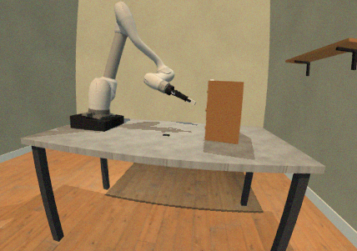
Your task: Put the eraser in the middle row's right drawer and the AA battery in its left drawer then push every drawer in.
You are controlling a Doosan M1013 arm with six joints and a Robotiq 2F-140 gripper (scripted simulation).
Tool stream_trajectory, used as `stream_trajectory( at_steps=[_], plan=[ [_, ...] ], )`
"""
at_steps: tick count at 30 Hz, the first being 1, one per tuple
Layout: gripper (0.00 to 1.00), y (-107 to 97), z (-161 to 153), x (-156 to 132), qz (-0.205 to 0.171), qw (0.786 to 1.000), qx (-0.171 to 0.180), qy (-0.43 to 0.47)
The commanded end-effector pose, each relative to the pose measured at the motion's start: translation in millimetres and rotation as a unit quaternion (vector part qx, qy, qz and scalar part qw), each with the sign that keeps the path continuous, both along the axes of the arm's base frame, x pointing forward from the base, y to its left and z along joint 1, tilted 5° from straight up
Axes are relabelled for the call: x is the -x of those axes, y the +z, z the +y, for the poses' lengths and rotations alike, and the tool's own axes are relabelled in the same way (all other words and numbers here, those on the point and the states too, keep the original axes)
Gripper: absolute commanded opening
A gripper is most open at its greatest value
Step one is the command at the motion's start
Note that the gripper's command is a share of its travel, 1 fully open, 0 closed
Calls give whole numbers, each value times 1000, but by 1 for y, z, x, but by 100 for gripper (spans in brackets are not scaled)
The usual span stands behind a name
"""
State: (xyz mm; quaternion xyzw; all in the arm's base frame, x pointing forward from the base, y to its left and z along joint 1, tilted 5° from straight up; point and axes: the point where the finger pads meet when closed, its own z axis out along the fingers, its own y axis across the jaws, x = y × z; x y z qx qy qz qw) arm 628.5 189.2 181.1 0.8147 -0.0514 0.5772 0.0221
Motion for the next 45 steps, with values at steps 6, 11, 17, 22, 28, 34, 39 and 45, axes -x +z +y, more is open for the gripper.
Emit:
stream_trajectory(
  at_steps=[6, 11, 17, 22, 28, 34, 39, 45],
  plan=[
    [0, 9, 2, 8, 50, 999, -6, 0],
    [0, 15, 3, 15, 88, 996, -11, 1],
    [0, 20, 3, 21, 123, 992, -14, 2],
    [0, 24, 3, 26, 149, 989, -17, 2],
    [0, 30, 4, 33, 187, 982, -21, 3],
    [0, 35, 5, 39, 220, 975, -25, 4],
    [0, 39, 5, 44, 249, 968, -28, 5],
    [0, 48, 6, 54, 302, 953, -34, 7]
  ],
)
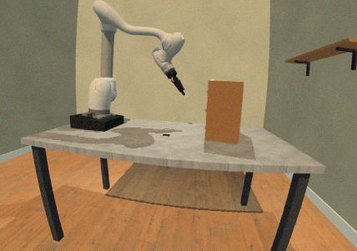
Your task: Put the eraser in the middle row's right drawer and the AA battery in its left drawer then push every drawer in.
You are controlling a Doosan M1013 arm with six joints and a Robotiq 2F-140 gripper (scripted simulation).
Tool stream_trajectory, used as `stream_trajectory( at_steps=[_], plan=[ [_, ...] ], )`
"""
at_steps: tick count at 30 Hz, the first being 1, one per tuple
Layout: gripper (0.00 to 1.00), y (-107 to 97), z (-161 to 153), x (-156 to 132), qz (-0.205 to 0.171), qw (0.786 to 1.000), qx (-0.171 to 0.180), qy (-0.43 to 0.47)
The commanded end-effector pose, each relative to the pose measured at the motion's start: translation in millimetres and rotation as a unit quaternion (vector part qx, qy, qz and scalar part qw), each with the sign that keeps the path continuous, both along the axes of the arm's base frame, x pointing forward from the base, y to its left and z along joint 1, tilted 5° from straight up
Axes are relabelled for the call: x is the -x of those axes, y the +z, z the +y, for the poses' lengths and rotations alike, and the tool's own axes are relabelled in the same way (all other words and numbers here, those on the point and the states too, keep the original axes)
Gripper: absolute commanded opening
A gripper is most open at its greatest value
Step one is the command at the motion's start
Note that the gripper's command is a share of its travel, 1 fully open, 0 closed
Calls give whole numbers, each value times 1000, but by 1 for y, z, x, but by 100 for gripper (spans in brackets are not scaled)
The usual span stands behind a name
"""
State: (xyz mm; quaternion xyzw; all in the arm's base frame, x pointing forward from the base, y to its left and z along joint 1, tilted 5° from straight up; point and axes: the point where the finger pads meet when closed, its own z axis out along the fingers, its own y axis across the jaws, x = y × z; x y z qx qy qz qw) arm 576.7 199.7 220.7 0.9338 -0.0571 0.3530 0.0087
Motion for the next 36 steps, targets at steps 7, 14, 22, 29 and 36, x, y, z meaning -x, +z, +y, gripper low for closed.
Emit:
stream_trajectory(
  at_steps=[7, 14, 22, 29, 36],
  plan=[
    [0, 17, -3, 14, 116, 993, -13, 4],
    [0, 32, -1, 31, 213, 977, -24, 6],
    [0, 43, 0, 44, 283, 959, -32, 8],
    [0, 47, 0, 48, 304, 952, -35, 9],
    [0, 48, 0, 50, 313, 949, -36, 9]
  ],
)
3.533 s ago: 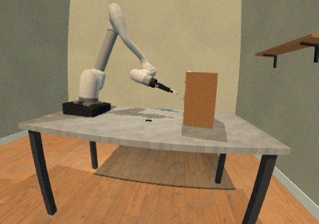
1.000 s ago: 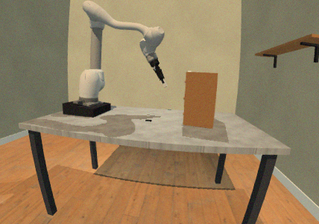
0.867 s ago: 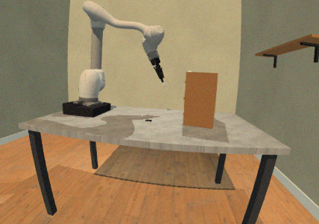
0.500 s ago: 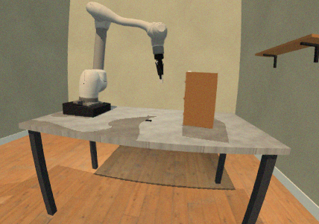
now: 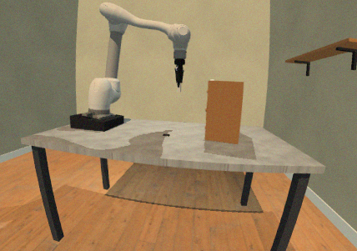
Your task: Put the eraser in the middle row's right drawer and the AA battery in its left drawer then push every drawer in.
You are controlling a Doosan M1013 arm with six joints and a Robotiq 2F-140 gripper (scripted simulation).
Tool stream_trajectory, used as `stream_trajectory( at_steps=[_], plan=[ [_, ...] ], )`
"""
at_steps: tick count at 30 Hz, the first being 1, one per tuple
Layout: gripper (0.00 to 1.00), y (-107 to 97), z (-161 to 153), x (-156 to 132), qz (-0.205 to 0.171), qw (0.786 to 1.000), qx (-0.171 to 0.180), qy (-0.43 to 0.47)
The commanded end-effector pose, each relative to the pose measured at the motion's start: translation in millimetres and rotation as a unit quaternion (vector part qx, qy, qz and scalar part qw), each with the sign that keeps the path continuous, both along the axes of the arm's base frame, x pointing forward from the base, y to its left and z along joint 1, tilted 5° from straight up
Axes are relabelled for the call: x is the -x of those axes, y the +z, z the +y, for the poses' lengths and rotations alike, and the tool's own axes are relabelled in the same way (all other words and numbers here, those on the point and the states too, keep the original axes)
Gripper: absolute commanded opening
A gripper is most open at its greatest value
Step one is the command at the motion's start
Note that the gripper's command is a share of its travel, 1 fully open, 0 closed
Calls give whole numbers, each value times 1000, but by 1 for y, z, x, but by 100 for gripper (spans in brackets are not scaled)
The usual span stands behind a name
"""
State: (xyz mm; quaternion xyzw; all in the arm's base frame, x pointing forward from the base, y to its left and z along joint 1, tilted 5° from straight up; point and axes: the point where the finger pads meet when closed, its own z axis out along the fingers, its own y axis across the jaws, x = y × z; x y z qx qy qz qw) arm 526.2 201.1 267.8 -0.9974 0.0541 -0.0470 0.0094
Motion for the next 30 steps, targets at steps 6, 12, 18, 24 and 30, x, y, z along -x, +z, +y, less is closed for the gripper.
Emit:
stream_trajectory(
  at_steps=[6, 12, 18, 24, 30],
  plan=[
    [0, 1, -1, 0, 6, 1000, -1, -2],
    [0, 1, -1, 0, 6, 1000, -1, -2],
    [0, 1, -1, 0, 6, 1000, -1, -2],
    [0, 1, -1, 0, 6, 1000, -1, -2],
    [100, 1, -1, 0, 6, 1000, -1, -2]
  ],
)
